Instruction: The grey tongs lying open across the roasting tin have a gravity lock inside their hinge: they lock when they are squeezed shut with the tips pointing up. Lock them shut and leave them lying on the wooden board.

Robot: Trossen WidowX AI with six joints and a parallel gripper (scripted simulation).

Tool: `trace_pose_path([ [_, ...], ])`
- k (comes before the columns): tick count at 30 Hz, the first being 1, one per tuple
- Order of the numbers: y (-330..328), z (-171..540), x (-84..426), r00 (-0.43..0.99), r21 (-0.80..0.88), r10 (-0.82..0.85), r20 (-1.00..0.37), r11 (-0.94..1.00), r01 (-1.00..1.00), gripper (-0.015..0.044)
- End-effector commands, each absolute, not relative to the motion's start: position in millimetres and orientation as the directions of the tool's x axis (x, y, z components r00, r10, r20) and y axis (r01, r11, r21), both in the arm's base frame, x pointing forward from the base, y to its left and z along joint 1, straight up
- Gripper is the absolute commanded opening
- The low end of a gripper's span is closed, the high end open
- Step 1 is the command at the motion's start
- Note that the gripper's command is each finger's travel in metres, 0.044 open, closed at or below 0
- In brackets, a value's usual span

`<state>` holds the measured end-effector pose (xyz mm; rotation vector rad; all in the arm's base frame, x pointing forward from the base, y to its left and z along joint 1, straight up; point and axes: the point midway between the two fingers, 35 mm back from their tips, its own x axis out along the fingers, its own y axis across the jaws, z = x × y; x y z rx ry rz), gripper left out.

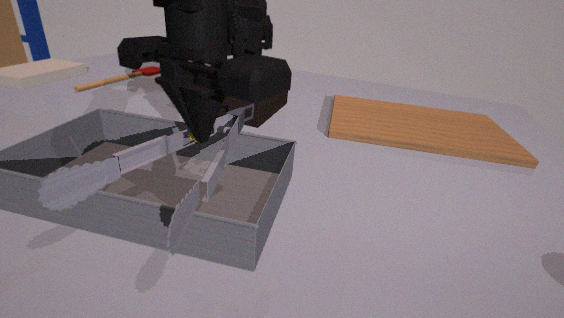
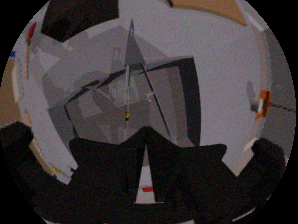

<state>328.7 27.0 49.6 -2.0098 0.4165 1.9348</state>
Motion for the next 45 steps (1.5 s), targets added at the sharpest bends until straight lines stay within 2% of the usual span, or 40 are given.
trace_pose_path([
  [1,27,50,329,0.041,-0.027,0.011,-0.999,-0.907,-0.421,-0.015],
  [5,27,71,331,0.04,-0.026,0.01,-0.999,-0.906,-0.422,-0.0045],
  [12,27,148,326,0.038,-0.022,0.006,-0.999,-0.905,-0.425,0.0139],
  [23,28,140,330,0.06,-0.037,0.013,-0.998,-0.907,-0.42,0.0427],
  [27,28,137,330,0.053,-0.036,0.012,-0.998,-0.885,-0.464,0.044],
  [31,28,133,330,0.052,-0.044,0.012,-0.999,-0.719,-0.693,0.044],
  [35,28,129,330,0.05,-0.05,0.011,-0.999,-0.405,-0.913,0.044],
  [38,27,125,330,0.049,-0.05,0.01,-0.999,-0.127,-0.991,0.044],
  [43,27,119,330,0.046,-0.04,0.009,-0.999,0.346,-0.937,0.044],
  [45,27,116,330,0.045,-0.037,0.008,-0.999,0.432,-0.901,0.044],
])
